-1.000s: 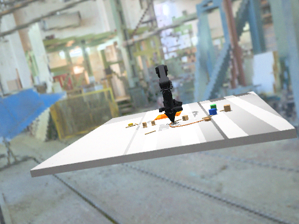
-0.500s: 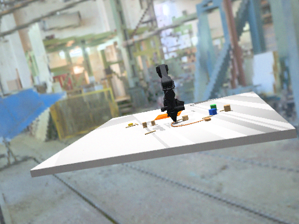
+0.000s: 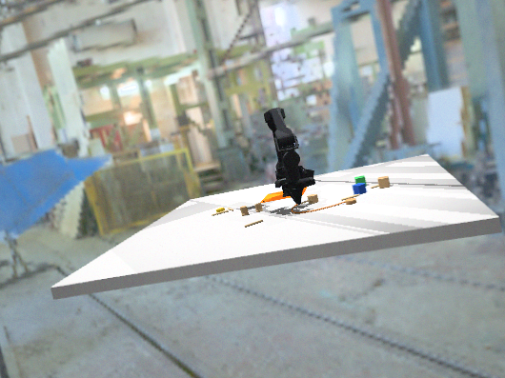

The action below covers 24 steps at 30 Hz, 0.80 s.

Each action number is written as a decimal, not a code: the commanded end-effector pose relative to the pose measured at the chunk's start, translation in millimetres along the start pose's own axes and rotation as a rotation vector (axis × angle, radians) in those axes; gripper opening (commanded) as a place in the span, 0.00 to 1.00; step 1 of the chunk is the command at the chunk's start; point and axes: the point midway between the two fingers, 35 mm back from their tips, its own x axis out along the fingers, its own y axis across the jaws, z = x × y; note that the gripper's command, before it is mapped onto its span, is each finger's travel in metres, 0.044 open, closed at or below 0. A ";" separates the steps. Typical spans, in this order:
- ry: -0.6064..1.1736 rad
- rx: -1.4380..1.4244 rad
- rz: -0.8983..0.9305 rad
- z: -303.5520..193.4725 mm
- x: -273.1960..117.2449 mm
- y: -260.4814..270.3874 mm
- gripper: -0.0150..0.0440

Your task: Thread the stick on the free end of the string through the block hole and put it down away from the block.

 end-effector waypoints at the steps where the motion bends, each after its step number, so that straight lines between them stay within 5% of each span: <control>1: 0.004 0.001 0.003 5.7 0.0 0.7 0.25; 24: 0.002 0.001 0.002 41.4 -0.4 0.5 0.25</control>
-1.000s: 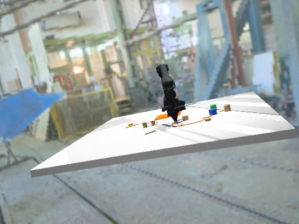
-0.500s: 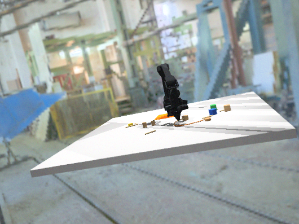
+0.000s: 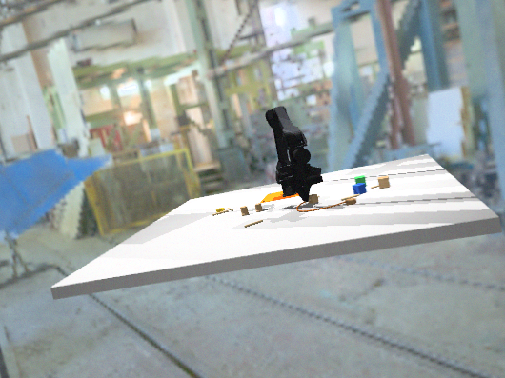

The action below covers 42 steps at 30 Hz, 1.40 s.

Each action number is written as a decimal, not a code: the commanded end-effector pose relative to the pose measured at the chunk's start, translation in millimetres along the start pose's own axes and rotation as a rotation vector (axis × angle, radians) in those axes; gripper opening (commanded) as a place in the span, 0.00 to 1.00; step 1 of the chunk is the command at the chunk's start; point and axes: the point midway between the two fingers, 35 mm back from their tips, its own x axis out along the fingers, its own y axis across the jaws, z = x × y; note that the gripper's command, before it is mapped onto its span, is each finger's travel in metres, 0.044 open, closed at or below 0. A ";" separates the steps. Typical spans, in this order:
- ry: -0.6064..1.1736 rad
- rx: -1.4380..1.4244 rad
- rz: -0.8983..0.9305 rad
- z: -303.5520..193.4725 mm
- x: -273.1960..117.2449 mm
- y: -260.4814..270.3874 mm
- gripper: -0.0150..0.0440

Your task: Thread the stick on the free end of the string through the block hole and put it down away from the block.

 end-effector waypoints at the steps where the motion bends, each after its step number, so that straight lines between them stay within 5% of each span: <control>1: 0.006 0.001 0.003 5.7 0.1 1.0 0.25; 3: 0.005 0.001 0.002 6.8 0.1 1.0 0.25; 8: 0.000 -0.001 0.000 4.5 0.0 0.0 0.46; 12: 0.000 -0.001 0.000 3.8 -10.3 -1.3 0.46; 17: 0.000 0.000 0.000 3.3 -77.6 -0.5 0.46; 23: 0.007 0.015 -0.018 2.3 -77.4 -3.1 0.46; 42: -0.015 1.718 0.002 34.2 -78.1 -3.5 0.46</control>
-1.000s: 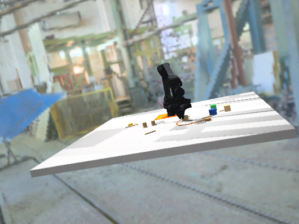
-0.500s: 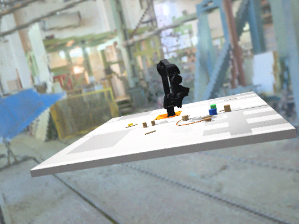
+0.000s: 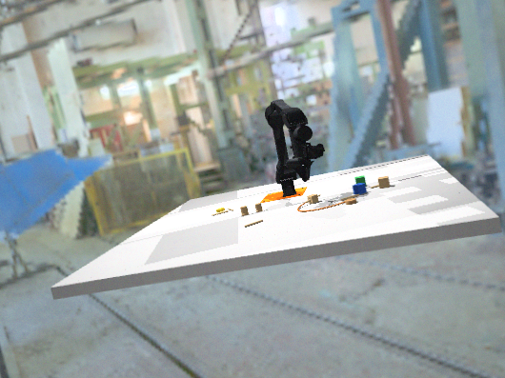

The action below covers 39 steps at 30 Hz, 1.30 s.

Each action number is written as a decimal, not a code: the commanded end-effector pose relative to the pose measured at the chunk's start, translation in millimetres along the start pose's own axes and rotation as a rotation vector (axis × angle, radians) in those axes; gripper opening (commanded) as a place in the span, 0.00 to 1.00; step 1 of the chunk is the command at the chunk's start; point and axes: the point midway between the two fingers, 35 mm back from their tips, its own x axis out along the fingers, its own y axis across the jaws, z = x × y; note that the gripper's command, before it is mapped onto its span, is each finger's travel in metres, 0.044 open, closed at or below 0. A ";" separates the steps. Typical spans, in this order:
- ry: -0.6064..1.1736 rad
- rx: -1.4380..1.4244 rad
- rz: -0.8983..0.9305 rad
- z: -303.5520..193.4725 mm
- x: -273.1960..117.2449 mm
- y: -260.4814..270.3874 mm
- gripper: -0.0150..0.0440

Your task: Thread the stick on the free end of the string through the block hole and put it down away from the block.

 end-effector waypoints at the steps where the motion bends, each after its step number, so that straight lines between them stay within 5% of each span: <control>1: 0.006 0.759 0.015 7.1 0.0 15.3 0.46; 23: 0.033 2.083 0.015 17.1 -0.4 37.3 0.46; 39: 0.034 2.105 0.015 17.2 -0.5 37.6 0.46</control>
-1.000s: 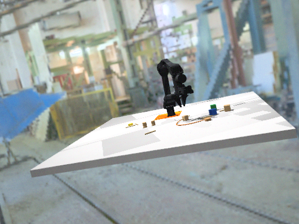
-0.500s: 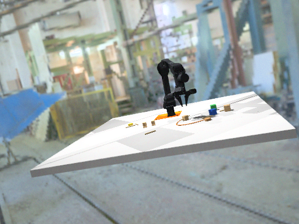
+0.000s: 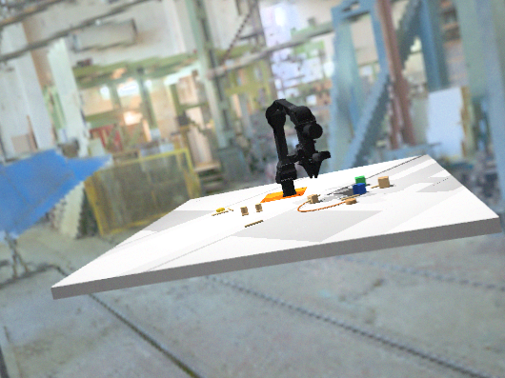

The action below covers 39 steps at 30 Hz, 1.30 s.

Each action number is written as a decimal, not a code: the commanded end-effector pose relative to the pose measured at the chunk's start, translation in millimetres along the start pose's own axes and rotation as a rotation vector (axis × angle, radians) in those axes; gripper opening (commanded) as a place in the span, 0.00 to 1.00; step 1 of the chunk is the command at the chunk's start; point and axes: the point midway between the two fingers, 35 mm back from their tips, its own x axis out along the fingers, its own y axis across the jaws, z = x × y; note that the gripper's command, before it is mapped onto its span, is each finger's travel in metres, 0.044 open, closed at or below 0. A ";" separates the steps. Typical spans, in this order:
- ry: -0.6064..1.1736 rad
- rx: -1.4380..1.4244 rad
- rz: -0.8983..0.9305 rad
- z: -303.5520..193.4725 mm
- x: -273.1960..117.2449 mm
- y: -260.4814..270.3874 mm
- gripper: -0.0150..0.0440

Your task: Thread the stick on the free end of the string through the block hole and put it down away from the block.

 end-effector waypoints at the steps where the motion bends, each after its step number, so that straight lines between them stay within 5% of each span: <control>1: 0.008 0.021 -0.002 -1.8 0.6 -0.6 0.46; 39: 0.008 0.021 -0.002 -1.7 60.4 1.4 0.46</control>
